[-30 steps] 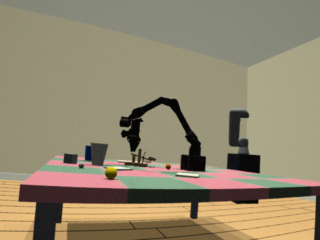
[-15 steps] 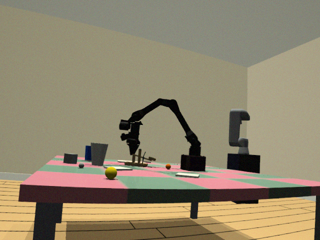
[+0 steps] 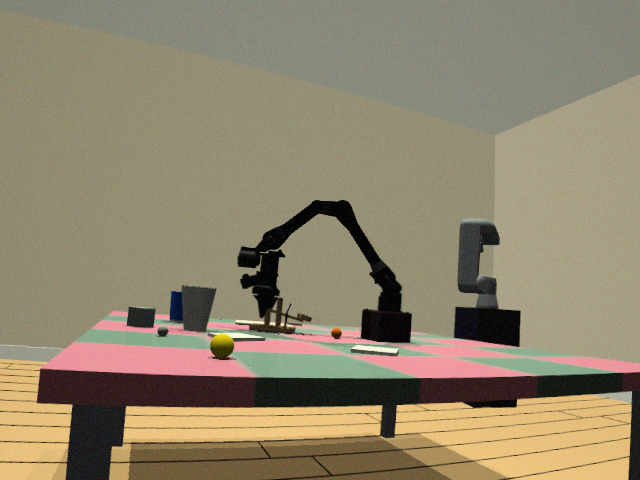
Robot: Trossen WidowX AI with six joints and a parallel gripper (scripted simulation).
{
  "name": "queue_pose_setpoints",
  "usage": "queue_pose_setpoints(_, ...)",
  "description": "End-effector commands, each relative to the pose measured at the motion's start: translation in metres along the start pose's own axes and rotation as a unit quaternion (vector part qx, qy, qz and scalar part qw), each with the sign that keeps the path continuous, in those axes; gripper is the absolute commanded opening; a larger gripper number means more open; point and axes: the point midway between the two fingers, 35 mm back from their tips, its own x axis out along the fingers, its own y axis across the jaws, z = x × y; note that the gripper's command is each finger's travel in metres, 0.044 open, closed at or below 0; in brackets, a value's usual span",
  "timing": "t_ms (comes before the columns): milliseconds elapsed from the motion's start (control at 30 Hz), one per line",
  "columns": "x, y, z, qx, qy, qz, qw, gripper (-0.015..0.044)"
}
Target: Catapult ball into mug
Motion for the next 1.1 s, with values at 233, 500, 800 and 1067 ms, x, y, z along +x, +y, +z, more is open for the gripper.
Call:
queue_pose_setpoints(233, 0.011, 0.0, -0.003, 0.001, 0.008, 0.001, 1.0, 0.044)
queue_pose_setpoints(500, 0.007, 0.0, -0.002, 0.0, 0.004, 0.0, 1.0, 0.0282)
queue_pose_setpoints(800, 0.007, 0.0, -0.002, 0.0, 0.004, 0.0, 1.0, 0.0125)
queue_pose_setpoints(1067, -0.043, 0.0, -0.001, 0.0, 0.004, 0.0, 1.0, 0.0)
